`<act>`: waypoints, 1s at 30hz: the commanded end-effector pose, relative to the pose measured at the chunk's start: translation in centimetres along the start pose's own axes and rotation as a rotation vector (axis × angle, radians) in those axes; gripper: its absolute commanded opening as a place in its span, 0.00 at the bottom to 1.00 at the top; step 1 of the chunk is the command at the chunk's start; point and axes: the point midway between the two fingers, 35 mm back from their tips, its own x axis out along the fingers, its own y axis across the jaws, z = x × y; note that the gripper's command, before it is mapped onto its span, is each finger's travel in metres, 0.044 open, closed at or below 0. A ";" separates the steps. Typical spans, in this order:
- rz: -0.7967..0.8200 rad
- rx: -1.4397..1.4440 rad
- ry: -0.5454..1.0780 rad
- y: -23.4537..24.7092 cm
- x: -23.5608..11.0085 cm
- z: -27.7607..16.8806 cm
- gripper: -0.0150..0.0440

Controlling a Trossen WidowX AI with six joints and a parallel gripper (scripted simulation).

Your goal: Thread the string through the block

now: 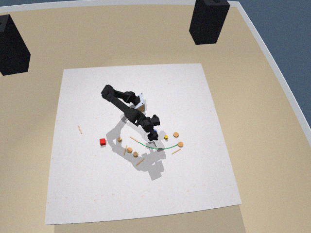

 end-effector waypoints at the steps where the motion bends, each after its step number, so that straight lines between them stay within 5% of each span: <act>1: 0.196 -0.056 0.163 4.4 4.2 1.4 1.00; 6: 0.371 -0.155 0.384 9.3 7.5 1.9 1.00; 19: 0.373 -0.144 0.396 9.5 7.6 1.9 1.00; 30: 0.141 0.835 0.542 9.4 6.8 1.8 1.00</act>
